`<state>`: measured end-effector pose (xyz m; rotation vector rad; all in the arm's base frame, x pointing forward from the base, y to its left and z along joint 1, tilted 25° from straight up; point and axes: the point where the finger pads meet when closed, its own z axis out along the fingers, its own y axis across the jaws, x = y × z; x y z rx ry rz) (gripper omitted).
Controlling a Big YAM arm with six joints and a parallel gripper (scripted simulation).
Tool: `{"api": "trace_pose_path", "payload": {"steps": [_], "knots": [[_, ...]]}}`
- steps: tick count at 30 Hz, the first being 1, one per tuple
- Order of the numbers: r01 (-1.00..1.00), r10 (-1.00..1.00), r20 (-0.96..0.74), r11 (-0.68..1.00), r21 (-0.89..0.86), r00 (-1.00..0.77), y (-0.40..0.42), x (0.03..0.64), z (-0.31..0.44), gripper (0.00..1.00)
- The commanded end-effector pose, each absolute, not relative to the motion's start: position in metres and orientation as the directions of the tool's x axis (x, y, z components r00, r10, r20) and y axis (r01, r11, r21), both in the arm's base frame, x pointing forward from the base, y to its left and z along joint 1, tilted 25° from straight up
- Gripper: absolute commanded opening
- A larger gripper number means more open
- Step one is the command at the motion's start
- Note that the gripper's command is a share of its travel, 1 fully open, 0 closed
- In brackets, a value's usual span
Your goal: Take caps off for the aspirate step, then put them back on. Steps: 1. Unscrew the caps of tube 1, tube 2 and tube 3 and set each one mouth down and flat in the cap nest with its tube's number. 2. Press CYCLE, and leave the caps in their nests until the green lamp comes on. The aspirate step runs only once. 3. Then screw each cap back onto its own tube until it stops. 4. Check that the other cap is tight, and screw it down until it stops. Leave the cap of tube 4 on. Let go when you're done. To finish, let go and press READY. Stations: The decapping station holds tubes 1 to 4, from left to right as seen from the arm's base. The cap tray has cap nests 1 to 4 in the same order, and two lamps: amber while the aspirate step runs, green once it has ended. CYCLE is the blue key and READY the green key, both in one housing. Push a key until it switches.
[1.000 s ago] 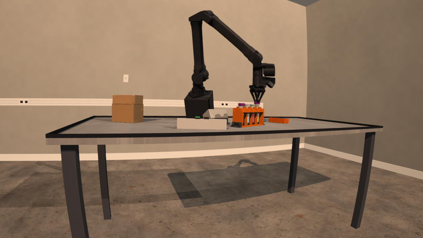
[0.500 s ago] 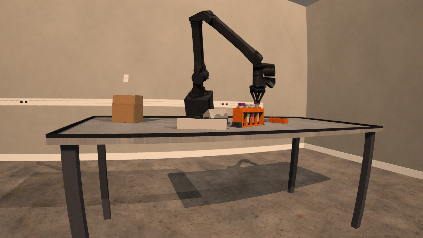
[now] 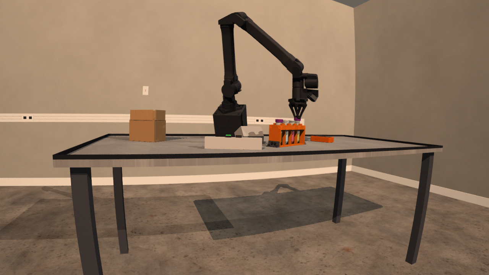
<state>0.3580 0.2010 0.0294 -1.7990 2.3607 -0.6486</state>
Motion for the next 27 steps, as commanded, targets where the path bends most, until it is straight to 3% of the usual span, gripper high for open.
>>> {"api": "trace_pose_path", "payload": {"steps": [1,27], "knots": [[-0.9,-0.939,0.18,0.206,-0.385,-0.292,0.1986,0.3578,0.0208,0.0],[-0.895,-0.942,0.165,0.208,-0.395,-0.292,0.2025,0.3546,0.0256,0.0]]}}
